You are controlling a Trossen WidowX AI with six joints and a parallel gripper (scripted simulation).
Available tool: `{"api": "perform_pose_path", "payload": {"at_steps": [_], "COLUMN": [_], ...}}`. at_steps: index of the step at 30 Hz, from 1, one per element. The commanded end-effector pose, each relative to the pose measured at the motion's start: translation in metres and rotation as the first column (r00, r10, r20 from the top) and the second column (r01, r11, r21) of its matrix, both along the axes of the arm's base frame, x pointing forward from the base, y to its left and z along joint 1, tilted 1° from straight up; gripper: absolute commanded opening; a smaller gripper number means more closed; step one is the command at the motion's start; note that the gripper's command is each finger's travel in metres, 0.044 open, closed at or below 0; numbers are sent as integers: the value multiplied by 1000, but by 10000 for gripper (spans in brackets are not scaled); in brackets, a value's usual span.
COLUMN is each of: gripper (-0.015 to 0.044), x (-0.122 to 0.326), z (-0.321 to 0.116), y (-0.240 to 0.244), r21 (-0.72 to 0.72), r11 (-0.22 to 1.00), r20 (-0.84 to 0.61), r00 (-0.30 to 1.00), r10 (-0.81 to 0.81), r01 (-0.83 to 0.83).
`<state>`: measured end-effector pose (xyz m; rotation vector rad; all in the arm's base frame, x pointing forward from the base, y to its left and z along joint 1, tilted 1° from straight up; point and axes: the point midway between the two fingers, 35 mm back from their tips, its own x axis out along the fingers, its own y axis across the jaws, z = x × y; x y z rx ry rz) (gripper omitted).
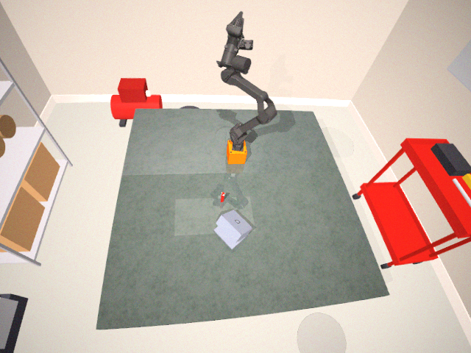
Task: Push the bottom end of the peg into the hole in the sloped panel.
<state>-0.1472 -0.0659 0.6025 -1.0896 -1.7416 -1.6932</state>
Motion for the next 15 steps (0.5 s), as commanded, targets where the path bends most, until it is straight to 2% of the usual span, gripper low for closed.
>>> {"api": "perform_pose_path", "payload": {"at_steps": [1, 2, 15], "gripper": [426, 440, 440], "x": [0, -1, -5], "z": [0, 0, -12], "y": [-1, -4, -84], "r21": [3, 12, 242], "r11": [1000, 1000, 957], "r20": [1, 5, 84], "r00": [1000, 1000, 986], "r10": [2, 7, 146], "r01": [-2, -8, -162]}}
